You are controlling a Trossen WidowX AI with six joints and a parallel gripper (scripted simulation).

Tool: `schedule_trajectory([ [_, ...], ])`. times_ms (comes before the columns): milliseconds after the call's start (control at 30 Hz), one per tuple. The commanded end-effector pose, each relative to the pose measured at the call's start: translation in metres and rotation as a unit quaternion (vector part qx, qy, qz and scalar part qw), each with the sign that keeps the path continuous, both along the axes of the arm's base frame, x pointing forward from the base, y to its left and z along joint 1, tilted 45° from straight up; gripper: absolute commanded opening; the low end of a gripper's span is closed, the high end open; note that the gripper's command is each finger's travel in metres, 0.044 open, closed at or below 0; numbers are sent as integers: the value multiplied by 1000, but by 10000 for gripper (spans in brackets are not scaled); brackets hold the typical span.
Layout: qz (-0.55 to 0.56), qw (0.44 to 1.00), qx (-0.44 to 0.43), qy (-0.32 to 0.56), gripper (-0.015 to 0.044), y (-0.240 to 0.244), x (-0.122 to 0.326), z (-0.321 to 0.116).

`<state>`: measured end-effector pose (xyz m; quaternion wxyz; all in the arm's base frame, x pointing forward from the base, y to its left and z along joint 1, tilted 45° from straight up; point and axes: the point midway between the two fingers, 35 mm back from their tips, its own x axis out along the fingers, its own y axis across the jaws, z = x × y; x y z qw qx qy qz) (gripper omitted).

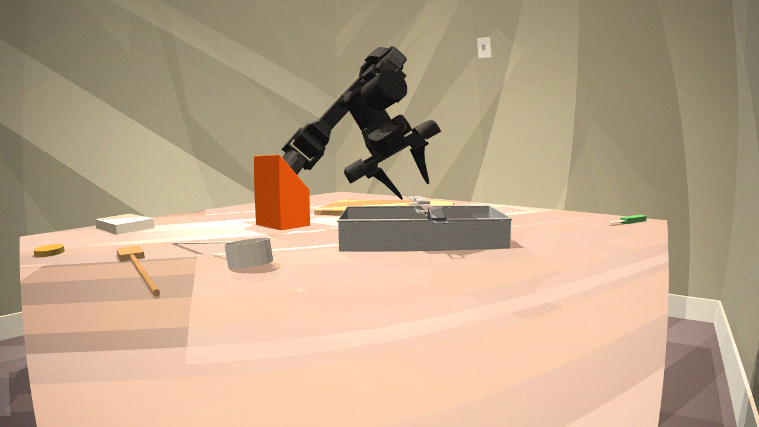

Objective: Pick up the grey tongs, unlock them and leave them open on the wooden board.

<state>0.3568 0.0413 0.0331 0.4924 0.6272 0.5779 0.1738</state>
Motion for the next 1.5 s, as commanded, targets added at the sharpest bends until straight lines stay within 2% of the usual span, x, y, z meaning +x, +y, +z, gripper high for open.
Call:
schedule_trajectory([
  [0, 0, 1000, 3, 0, 260, 0, 4, 1],
  [1467, 1, 1000, -1, 1, 260, 56, 24, -24],
])
